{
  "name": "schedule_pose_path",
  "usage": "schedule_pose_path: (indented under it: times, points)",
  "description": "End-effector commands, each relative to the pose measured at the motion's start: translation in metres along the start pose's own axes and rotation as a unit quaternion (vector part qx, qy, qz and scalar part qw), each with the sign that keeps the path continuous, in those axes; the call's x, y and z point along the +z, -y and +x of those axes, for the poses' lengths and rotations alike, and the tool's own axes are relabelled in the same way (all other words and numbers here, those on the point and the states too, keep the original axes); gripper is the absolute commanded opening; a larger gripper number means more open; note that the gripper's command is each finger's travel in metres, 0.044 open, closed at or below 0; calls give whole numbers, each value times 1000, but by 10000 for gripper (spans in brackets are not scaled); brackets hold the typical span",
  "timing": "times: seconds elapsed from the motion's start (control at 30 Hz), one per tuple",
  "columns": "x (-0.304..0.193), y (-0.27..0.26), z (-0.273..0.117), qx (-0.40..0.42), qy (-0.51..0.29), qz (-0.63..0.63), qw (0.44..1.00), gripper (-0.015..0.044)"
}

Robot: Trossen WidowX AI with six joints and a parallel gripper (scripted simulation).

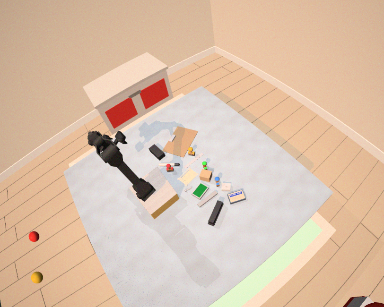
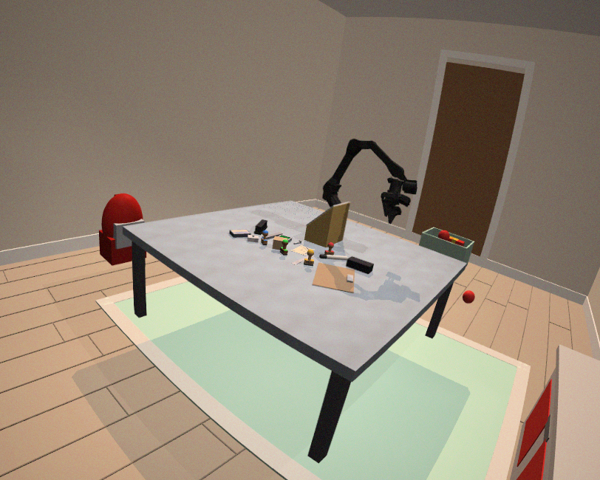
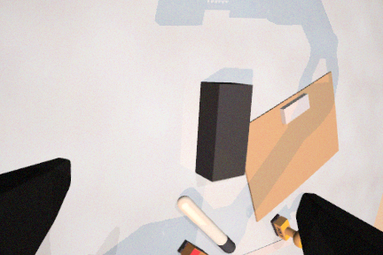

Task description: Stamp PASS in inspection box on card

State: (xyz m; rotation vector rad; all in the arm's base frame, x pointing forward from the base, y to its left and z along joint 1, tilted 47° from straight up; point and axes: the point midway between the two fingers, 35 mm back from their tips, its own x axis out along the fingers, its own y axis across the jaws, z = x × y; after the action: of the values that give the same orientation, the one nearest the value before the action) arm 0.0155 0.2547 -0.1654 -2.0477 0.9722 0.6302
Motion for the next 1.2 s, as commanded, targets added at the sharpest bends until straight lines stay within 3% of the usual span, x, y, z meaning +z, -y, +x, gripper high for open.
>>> schedule_pose_path:
  times: [0.0,0.2,0.43,0.67,0.93,1.17]
  points:
    - [0,1,0,1,0,1,1000,374]
    - [-5,47,11,41,-10,60,997,218]
    - [-34,128,44,97,-34,210,972,218]
    - [-96,202,93,136,-76,375,914,218]
    - [-196,254,153,147,-141,539,817,218]
    - [-304,265,196,128,-218,651,715,218]
